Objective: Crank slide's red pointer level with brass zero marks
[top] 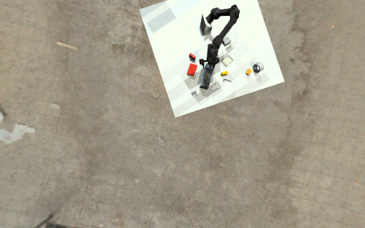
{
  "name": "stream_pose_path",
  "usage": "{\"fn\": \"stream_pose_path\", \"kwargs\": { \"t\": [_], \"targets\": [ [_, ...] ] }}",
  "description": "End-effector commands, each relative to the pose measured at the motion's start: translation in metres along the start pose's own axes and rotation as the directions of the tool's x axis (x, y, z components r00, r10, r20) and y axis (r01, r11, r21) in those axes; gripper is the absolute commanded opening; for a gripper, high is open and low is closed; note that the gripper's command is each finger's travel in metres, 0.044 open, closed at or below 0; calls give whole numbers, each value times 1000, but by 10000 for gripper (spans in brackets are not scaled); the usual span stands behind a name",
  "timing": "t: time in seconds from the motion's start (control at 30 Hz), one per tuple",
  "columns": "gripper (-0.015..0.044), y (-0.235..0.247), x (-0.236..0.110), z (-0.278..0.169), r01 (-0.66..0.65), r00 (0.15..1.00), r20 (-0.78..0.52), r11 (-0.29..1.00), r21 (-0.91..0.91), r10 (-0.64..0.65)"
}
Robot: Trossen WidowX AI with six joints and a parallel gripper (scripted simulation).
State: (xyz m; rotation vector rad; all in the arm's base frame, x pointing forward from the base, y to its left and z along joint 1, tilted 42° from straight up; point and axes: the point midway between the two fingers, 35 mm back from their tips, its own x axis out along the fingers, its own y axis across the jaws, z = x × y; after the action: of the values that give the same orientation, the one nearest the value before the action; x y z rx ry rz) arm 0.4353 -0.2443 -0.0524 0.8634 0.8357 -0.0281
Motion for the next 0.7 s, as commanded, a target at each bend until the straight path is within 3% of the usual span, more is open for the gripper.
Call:
{"fn": "stream_pose_path", "kwargs": {
  "t": [0.0,0.2,0.67],
  "targets": [
    [440,2,-22,22,-3,1000,18,1000,-18,4],
    [440,5,-39,33,1,1000,20,1000,-14,-1],
    [440,39,-73,-5,123,991,41,985,123,-128]
  ]
}}
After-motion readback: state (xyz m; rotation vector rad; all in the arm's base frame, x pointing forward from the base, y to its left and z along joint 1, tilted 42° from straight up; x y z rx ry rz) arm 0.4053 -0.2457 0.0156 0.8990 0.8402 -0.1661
